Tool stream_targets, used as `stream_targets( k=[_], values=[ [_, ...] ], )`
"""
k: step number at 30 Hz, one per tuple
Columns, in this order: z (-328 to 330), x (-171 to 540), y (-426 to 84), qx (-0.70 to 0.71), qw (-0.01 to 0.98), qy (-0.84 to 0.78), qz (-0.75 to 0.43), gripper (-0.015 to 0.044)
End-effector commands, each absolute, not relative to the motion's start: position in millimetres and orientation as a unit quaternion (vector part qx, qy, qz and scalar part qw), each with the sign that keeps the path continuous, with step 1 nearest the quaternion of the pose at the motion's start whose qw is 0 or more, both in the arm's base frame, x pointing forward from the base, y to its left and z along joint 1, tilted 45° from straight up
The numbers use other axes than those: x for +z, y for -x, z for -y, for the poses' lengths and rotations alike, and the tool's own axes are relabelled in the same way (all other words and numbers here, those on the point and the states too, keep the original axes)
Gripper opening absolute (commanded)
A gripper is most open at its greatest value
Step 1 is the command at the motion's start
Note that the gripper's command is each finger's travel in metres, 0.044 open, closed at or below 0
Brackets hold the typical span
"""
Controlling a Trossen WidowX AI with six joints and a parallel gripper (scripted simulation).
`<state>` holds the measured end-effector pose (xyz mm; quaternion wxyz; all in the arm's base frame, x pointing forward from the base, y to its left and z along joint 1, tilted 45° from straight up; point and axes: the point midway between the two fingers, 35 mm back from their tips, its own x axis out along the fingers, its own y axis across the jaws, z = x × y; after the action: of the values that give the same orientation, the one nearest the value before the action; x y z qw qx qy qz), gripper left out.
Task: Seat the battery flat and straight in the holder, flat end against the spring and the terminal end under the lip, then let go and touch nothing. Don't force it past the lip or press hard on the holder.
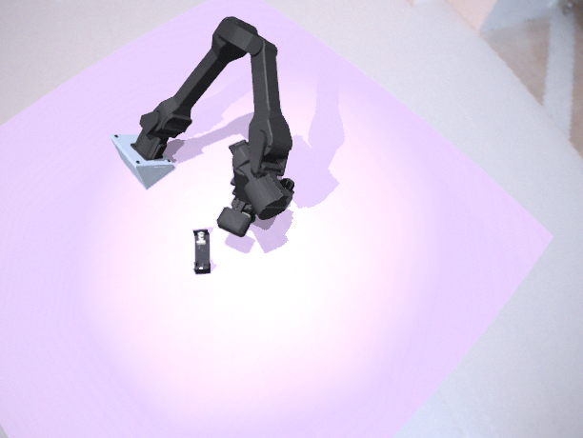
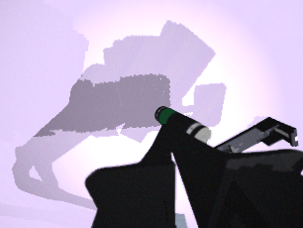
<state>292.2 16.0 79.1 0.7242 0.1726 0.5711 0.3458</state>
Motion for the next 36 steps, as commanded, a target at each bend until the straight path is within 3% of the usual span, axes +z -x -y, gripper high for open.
stream_targets(
  k=[1,13,25,36],
  values=[
    [-10,72,-294,0.345,0.723,-0.172,-0.574,0.0000],
    [-1,63,-297,0.345,0.723,-0.172,-0.573,0.0000],
    [52,116,-290,0.344,0.723,-0.172,-0.574,0.0000],
    [54,121,-289,0.343,0.726,-0.172,-0.571,0.0000]
  ],
)
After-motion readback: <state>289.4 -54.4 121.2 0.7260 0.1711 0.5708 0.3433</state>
